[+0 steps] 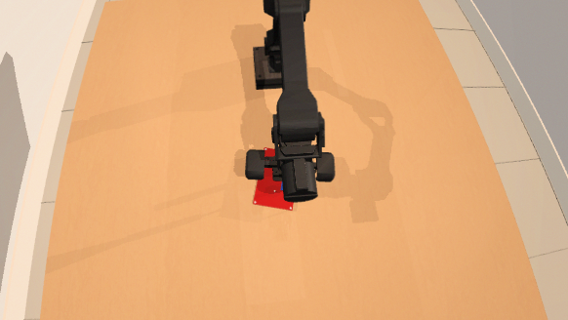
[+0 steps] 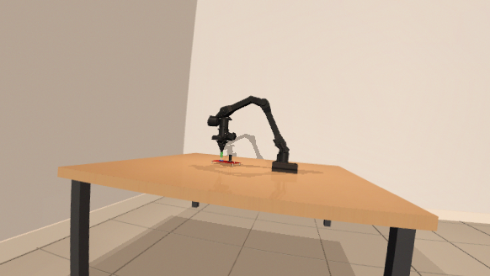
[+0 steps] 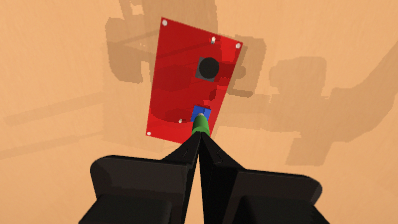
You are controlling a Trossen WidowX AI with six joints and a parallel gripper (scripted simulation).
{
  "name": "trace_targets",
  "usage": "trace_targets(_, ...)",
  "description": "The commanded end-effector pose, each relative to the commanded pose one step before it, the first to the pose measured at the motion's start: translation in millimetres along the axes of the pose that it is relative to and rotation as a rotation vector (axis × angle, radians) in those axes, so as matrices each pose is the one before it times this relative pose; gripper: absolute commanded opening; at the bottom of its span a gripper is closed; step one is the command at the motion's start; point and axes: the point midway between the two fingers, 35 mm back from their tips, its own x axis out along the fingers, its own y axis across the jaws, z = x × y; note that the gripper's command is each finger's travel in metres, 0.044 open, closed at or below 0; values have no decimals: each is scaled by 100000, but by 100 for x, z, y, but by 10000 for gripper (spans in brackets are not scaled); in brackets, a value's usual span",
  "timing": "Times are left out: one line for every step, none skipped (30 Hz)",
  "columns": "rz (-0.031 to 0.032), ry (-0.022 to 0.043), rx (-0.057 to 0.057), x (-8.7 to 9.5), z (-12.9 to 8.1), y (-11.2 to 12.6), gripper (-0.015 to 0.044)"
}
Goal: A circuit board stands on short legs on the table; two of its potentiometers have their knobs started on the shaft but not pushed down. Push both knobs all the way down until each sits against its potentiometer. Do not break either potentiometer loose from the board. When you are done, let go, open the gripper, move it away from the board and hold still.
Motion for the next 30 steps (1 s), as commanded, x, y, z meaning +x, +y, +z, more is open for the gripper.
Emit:
trace_targets(-291, -415, -325, 416, 41, -40, 0)
trace_targets(0, 0, 0, 0, 0, 0, 0)
trace_targets(0, 0, 0, 0, 0, 0, 0)
trace_targets(0, 0, 0, 27, 0, 0, 0)
trace_targets(0, 0, 0, 44, 0, 0, 0)
trace_targets(0, 0, 0, 65, 0, 0, 0)
trace_targets(0, 0, 0, 92, 0, 0, 0)
trace_targets(0, 0, 0, 60, 0, 0, 0)
trace_targets(0, 0, 0, 37, 0, 0, 0)
trace_targets(0, 0, 0, 13, 0, 0, 0)
trace_targets(0, 0, 0, 0, 0, 0, 0)
trace_targets(0, 0, 0, 0, 0, 0, 0)
trace_targets(0, 0, 0, 0, 0, 0, 0)
trace_targets(0, 0, 0, 0, 0, 0, 0)
trace_targets(0, 0, 0, 0, 0, 0, 0)
trace_targets(0, 0, 0, 0, 0, 0, 0)
trace_targets(0, 0, 0, 0, 0, 0, 0)
trace_targets(0, 0, 0, 0, 0, 0, 0)
trace_targets(0, 0, 0, 27, 0, 0, 0)
trace_targets(0, 0, 0, 44, 0, 0, 0)
trace_targets(0, 0, 0, 65, 0, 0, 0)
trace_targets(0, 0, 0, 92, 0, 0, 0)
trace_targets(0, 0, 0, 60, 0, 0, 0)
trace_targets(0, 0, 0, 37, 0, 0, 0)
trace_targets(0, 0, 0, 13, 0, 0, 0)
trace_targets(0, 0, 0, 0, 0, 0, 0)
trace_targets(0, 0, 0, 0, 0, 0, 0)
trace_targets(0, 0, 0, 0, 0, 0, 0)
trace_targets(0, 0, 0, 0, 0, 0, 0)
trace_targets(0, 0, 0, 0, 0, 0, 0)
